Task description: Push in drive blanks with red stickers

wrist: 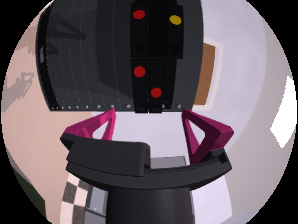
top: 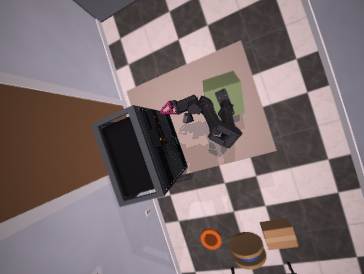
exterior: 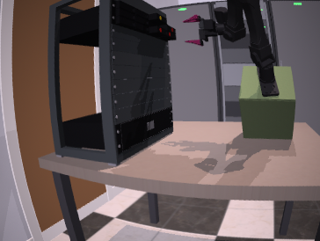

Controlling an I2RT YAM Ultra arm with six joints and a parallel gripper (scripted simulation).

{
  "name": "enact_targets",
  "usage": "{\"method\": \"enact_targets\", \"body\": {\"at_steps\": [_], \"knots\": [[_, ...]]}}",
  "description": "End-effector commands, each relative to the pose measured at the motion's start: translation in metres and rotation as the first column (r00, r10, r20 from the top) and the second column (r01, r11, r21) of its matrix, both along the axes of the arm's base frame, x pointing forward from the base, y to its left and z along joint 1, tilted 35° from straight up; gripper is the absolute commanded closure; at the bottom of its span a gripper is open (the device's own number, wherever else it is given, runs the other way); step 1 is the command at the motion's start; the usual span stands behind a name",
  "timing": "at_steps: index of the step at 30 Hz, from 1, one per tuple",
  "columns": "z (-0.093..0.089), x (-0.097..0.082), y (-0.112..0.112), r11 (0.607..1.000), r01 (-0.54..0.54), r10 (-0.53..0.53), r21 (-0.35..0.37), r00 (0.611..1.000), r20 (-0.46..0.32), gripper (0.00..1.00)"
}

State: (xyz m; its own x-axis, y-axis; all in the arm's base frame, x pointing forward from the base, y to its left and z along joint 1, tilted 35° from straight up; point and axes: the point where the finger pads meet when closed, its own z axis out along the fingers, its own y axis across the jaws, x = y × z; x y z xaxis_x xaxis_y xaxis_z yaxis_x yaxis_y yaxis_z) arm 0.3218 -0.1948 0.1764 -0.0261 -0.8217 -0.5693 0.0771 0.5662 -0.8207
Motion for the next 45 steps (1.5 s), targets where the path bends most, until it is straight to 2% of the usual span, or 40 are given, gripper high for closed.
{"method": "enact_targets", "body": {"at_steps": [1,19,20,45], "knots": [[0.0086,0.0,-0.0078,1.0,0.014,-0.014,-0.005,1.0,0.017,0.0],[0.0086,0.0,-0.0078,1.0,0.014,-0.014,-0.005,1.0,0.017,0.0],[0.0086,0.0,-0.0078,1.0,0.014,-0.014,-0.005,1.0,0.017,1.0],[0.0086,0.0,-0.0078,1.0,0.014,-0.014,-0.005,1.0,0.017,1.0]]}}
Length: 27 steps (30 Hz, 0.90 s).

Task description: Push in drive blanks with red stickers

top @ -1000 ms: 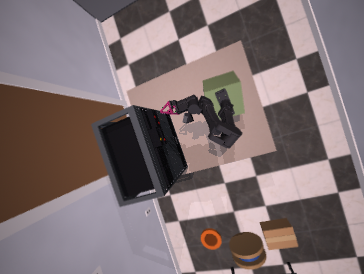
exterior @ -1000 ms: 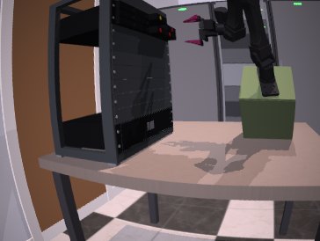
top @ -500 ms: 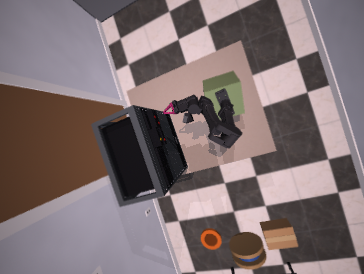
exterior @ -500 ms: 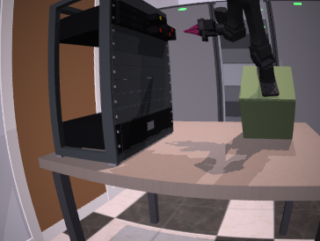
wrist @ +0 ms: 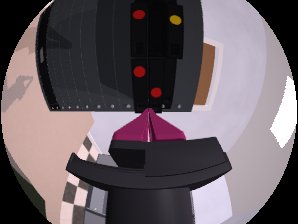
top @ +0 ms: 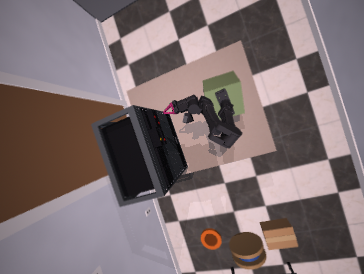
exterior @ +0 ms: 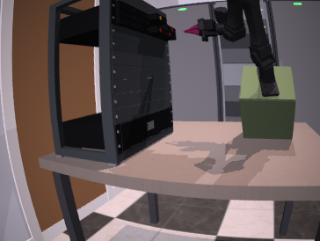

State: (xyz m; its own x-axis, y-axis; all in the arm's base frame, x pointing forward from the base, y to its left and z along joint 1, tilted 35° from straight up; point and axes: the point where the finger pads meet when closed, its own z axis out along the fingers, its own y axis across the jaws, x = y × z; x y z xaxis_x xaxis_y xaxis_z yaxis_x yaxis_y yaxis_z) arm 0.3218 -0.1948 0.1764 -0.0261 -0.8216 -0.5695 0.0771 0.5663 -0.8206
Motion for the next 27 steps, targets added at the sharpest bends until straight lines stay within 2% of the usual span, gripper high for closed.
{"method": "enact_targets", "body": {"at_steps": [1,10,15,22,23,24,27], "knots": [[0.009,0.0,-0.008,1.0,0.014,-0.014,-0.005,1.0,0.017,1.0],[0.009,0.0,-0.007,1.0,0.014,-0.014,-0.005,1.0,0.017,1.0],[0.001,-0.002,0.006,1.0,0.001,-0.001,0.019,1.0,-0.002,1.0],[0.006,-0.003,0.015,1.0,0.001,-0.001,0.019,1.0,-0.002,1.0],[0.019,0.0,0.011,1.0,0.006,-0.006,-0.009,1.0,0.022,1.0],[0.008,-0.004,0.021,1.0,0.001,-0.001,0.019,1.0,-0.002,1.0],[0.013,-0.006,0.03,1.0,0.002,-0.002,0.014,1.0,-0.003,1.0]]}}
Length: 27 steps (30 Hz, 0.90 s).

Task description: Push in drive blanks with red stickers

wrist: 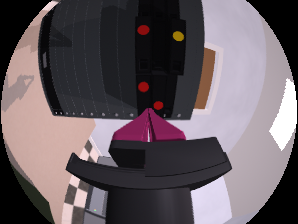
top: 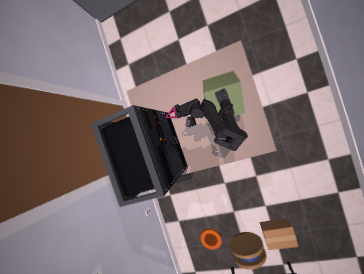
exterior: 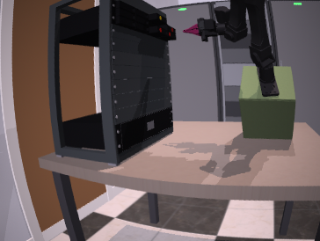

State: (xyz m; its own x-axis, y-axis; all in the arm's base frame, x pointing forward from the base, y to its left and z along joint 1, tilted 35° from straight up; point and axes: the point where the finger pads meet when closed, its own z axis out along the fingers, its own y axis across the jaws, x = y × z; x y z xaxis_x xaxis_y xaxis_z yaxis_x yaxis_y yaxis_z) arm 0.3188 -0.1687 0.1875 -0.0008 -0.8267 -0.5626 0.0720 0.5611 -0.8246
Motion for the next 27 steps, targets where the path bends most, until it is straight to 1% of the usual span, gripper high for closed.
{"method": "enact_targets", "body": {"at_steps": [1,5,7,9,10,12,13,14,16,19,24,27], "knots": [[0.003,-0.003,0.007,0.999,0.026,-0.025,0.02,1.0,-0.014,1.0],[0.01,-0.005,0.022,1.0,0.026,-0.026,0.015,1.0,-0.014,1.0],[0.019,-0.005,0.028,1.0,0.026,-0.026,0.005,1.0,-0.005,1.0],[0.019,-0.007,0.037,1.0,0.026,-0.026,0.012,1.0,-0.013,1.0],[0.024,-0.007,0.04,1.0,0.026,-0.026,0.006,1.0,-0.006,1.0],[0.024,-0.007,0.04,1.0,0.026,-0.026,0.006,1.0,-0.006,1.0],[0.038,-0.004,0.041,1.0,0.026,-0.026,-0.013,1.0,0.018,1.0],[0.039,-0.005,0.045,1.0,0.026,-0.026,-0.011,1.0,0.015,1.0],[0.031,-0.009,0.054,1.0,0.026,-0.026,0.006,1.0,-0.007,1.0],[0.045,-0.008,0.062,1.0,0.026,-0.026,-0.006,1.0,0.012,1.0],[0.056,-0.01,0.075,1.0,0.026,-0.026,-0.01,0.999,0.02,1.0],[0.059,-0.01,0.08,1.0,0.026,-0.026,-0.009,0.999,0.02,1.0]]}}
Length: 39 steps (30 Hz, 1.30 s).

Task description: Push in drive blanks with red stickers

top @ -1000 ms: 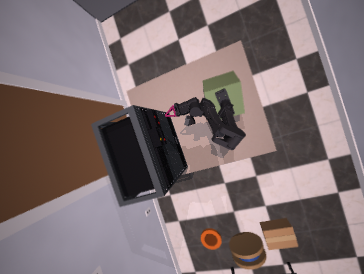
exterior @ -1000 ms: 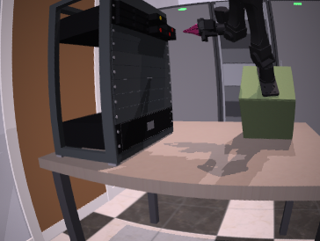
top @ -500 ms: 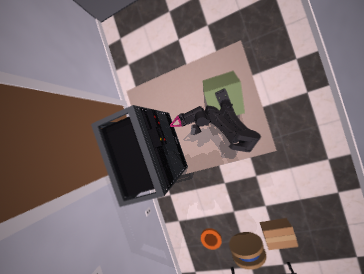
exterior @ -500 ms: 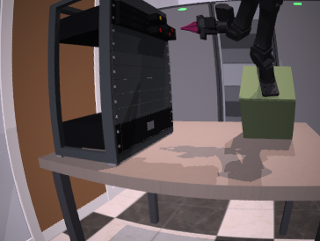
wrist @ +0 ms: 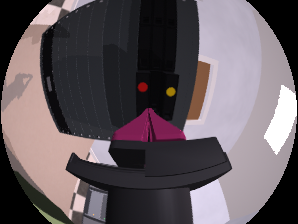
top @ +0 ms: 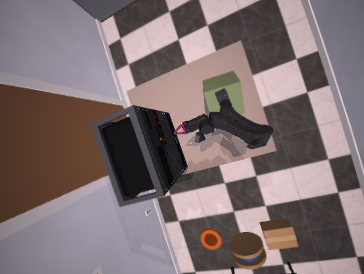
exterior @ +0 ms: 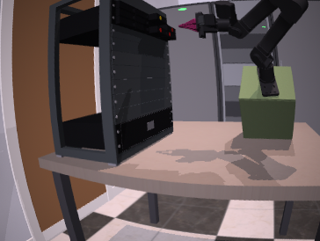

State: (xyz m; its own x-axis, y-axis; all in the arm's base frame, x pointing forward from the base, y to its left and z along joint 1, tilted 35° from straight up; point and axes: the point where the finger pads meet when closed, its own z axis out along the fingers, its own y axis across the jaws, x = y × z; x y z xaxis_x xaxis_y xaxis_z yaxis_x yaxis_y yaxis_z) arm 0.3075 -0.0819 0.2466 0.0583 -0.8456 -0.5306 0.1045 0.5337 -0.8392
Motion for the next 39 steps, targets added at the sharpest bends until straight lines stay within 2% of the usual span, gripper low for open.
{"method": "enact_targets", "body": {"at_steps": [1,11,13,19,31,39], "knots": [[-0.001,0.001,-0.007,0.998,0.058,-0.056,0.026,0.998,-0.04,1.0],[0.001,-0.001,-0.006,0.997,0.068,-0.066,0.034,0.997,-0.04,1.0],[-0.009,0.005,-0.006,0.997,0.061,-0.057,0.05,0.996,-0.072,1.0],[-0.003,0.012,-0.005,0.998,0.057,-0.055,0.038,0.997,-0.049,1.0],[-0.001,0.064,-0.008,0.998,0.057,-0.055,0.04,0.997,-0.048,1.0],[0.003,0.066,-0.013,0.997,0.071,-0.07,0.037,0.997,-0.036,1.0]]}}
